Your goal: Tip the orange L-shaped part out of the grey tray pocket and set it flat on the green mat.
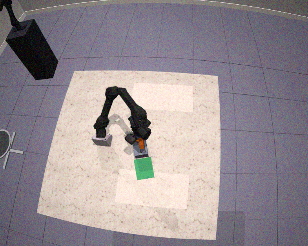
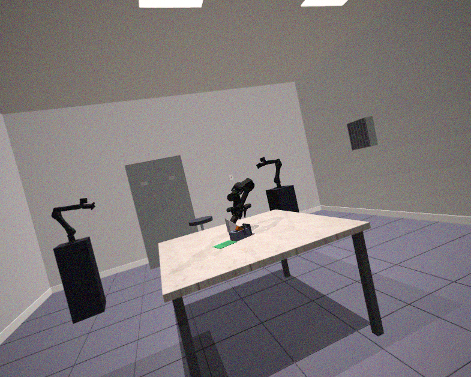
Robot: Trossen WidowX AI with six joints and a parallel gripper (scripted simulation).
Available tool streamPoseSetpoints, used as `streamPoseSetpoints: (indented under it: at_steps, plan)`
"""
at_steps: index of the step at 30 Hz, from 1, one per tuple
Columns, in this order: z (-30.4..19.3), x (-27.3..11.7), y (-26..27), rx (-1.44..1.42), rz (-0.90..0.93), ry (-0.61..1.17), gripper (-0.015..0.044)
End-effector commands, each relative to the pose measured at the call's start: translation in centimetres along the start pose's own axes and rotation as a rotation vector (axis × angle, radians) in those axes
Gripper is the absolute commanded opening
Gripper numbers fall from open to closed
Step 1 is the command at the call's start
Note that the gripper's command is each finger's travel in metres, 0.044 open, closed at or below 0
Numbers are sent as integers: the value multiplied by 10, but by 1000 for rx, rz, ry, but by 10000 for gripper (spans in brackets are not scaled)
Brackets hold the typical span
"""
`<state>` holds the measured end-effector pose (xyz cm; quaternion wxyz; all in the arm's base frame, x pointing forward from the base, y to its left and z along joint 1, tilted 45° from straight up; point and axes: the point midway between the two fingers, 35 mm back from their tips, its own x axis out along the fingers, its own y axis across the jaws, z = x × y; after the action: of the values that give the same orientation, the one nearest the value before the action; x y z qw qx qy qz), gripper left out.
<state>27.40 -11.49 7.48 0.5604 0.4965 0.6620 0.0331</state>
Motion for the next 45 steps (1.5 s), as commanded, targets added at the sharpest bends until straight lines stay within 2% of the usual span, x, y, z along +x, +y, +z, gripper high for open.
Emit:
streamPoseSetpoints:
  at_steps: [1, 4, 13, 21, 45]
  plan:
    - [25, -3, -19, 573, -4, -6, 280]
    - [30, -2, -24, 715, -4, -5, 280]
    - [30, -1, -24, 714, -4, -5, 280]
    - [30, 27, -24, 714, -3, -5, 280]
    - [31, 61, -24, 714, -3, -5, 280]
